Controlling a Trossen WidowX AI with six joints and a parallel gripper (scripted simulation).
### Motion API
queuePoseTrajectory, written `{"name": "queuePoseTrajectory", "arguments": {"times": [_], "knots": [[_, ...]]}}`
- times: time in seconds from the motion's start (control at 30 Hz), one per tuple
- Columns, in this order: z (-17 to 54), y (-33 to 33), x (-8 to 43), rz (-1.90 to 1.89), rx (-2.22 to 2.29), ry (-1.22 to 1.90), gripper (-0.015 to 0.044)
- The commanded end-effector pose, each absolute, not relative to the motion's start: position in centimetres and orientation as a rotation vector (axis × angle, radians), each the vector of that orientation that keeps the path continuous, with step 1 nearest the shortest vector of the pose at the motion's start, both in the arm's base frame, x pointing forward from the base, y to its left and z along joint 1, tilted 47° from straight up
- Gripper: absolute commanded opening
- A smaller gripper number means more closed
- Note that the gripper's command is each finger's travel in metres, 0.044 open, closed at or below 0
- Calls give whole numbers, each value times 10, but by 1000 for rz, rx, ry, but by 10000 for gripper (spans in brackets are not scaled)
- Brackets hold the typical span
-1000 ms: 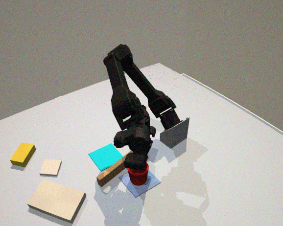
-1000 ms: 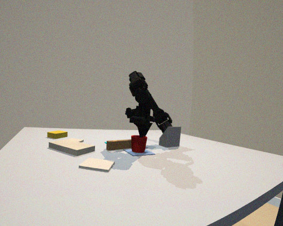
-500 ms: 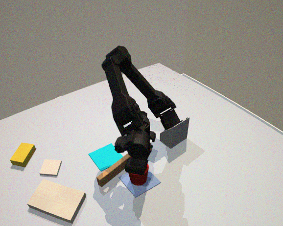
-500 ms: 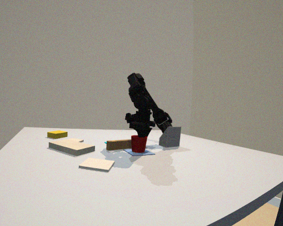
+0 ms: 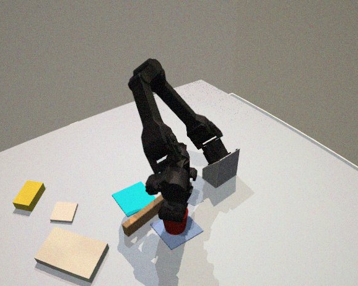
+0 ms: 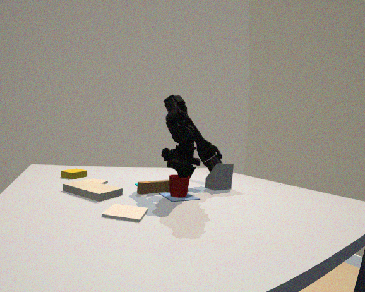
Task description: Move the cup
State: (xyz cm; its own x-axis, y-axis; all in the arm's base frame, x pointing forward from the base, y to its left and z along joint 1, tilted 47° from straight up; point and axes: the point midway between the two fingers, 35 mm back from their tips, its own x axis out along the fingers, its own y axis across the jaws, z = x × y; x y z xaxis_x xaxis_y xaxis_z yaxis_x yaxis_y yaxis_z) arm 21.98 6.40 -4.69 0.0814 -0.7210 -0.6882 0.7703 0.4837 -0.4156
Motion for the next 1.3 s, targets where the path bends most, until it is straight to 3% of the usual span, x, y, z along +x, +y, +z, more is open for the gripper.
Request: {"name": "queuePoseTrajectory", "arguments": {"times": [0.0, 0.4, 1.27], "knots": [[-47, 64, 220, -1115, 61, 987, 81], [-47, 64, 220, -1115, 61, 987, 1], [0, 114, 214, -1110, 54, 990, 0]]}}
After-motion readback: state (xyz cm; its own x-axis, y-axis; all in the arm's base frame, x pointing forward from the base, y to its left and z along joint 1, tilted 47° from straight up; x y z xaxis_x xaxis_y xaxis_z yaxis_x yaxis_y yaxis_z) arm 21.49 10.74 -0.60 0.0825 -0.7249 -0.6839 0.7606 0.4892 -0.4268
